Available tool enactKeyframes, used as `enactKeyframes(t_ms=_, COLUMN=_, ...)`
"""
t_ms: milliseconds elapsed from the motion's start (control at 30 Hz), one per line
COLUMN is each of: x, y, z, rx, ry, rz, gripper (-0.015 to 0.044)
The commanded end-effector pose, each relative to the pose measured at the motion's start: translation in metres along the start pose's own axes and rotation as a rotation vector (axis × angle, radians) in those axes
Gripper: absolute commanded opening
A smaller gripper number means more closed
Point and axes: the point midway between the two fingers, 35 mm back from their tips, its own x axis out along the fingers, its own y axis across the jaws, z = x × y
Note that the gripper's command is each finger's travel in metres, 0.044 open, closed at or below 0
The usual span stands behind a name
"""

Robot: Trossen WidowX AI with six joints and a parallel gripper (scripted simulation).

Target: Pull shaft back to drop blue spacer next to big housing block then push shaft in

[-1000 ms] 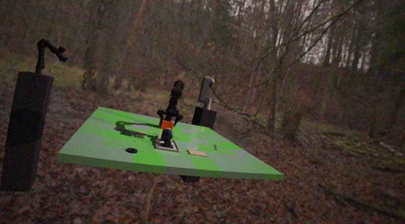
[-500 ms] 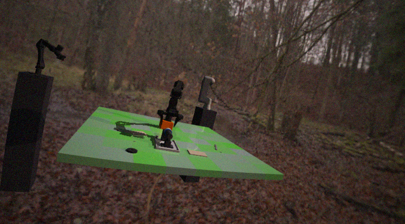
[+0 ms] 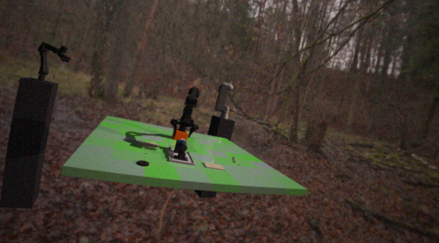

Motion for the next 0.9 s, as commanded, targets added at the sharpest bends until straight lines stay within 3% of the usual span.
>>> enactKeyframes(t_ms=0, x=0.0, y=-0.001, z=-0.001, rx=0.003, ry=0.004, rz=-0.005, gripper=0.044)
enactKeyframes(t_ms=867, x=0.037, y=-0.002, z=-0.001, rx=0.003, ry=0.004, rz=-0.004, gripper=0.044)
